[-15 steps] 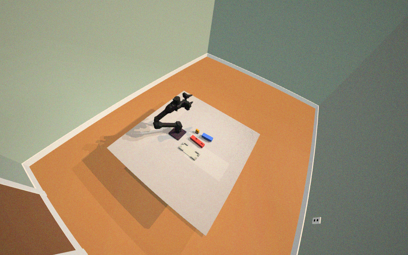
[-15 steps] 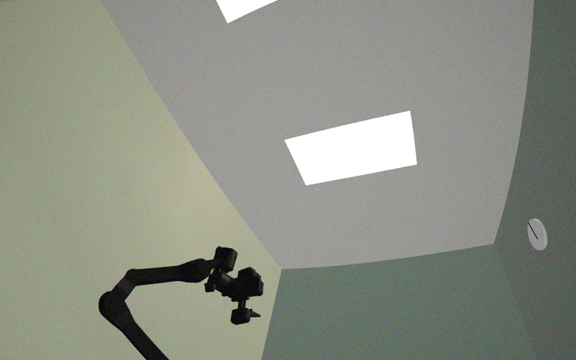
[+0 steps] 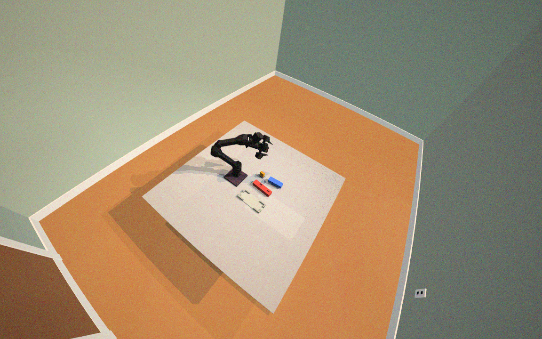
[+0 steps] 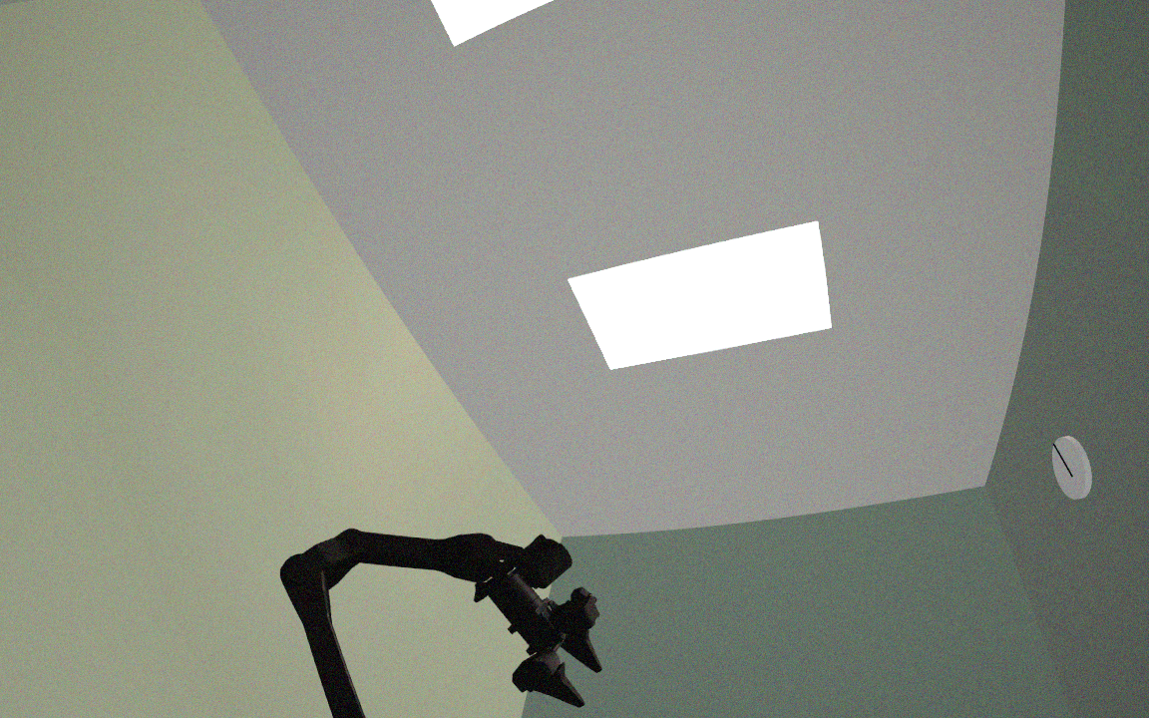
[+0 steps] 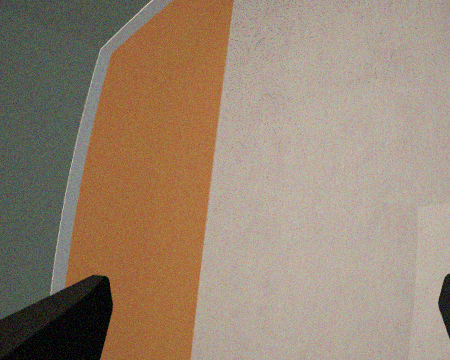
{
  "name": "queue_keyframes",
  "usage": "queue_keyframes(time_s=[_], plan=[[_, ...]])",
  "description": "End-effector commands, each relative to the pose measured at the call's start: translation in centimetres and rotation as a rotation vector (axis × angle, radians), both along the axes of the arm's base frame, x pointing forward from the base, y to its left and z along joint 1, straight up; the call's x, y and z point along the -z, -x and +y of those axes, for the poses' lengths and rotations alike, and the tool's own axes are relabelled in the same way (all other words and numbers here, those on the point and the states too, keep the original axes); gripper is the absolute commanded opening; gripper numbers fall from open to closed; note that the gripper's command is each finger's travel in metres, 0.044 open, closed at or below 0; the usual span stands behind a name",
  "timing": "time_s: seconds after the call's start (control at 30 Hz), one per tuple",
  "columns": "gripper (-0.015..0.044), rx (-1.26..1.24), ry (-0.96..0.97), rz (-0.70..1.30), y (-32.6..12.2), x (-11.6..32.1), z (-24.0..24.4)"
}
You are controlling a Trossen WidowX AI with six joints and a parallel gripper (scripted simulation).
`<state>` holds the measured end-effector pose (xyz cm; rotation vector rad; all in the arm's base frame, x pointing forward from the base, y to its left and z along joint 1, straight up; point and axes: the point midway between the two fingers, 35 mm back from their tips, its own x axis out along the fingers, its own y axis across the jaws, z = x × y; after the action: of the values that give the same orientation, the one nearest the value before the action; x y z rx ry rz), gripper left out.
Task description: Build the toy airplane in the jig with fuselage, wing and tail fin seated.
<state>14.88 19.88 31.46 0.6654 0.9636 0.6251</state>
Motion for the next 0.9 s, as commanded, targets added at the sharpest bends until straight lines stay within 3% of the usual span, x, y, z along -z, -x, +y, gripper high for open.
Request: queue_keyframes(time_s=[0.0, 0.2, 0.4, 0.63, 0.77, 0.87], plan=[[0.0440, 0.060, 0.246, 0.024, -4.3, 3.8, -1.6], [0.0440, 0.062, 0.616, 0.175, -9.4, 10.4, -6.4], [0.0440, -0.049, 0.875, 0.424, -11.5, 16.1, -12.9], [0.0440, -0.066, 0.894, 0.455, -11.6, 16.9, -13.6], [0.0440, -0.066, 0.894, 0.455, -11.8, 21.1, -13.6], [0.0440, -0.067, 0.894, 0.455, -11.7, 22.0, -13.6]])
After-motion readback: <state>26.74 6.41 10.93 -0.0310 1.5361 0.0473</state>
